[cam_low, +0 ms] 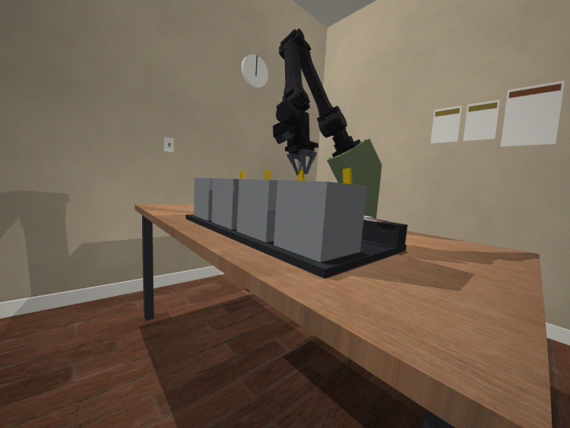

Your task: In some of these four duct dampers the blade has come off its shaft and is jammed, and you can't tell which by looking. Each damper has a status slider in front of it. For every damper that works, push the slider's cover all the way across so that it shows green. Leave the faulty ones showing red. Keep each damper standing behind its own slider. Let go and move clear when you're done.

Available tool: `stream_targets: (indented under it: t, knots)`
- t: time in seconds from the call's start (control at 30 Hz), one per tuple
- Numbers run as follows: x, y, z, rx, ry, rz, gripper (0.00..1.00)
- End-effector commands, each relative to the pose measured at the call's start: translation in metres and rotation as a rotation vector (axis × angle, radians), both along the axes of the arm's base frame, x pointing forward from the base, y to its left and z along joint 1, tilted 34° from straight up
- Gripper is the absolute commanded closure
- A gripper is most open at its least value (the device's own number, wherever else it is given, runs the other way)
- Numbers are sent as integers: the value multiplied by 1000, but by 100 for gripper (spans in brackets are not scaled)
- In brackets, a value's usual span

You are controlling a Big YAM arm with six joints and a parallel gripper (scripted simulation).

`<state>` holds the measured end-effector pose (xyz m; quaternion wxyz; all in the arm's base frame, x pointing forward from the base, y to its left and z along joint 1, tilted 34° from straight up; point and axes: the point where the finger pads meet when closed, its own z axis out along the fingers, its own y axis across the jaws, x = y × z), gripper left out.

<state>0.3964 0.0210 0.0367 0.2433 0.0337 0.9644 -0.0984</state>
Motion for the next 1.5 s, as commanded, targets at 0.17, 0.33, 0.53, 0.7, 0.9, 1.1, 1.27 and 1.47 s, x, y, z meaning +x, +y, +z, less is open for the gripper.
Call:
stream_targets:
  t: [0.17, 0.33, 0.53, 0.7, 0.9, 1.1, 1.27, 1.47]
  knots:
    - [2, 10, 40, 11, -44, -4, 64]
    - [-4, 13, 54, 12, -45, -4, 64]
    - [-8, 11, 63, 13, -47, -16, 64]
    - [-9, 12, 56, 8, -26, -10, 64]
    - [12, 21, 68, -19, -18, -18, 64]
    - [45, 29, 91, -55, -20, -41, 64]
    - [72, 37, 111, -85, -21, -56, 64]
    - [94, 40, 126, -109, -21, -75, 64]
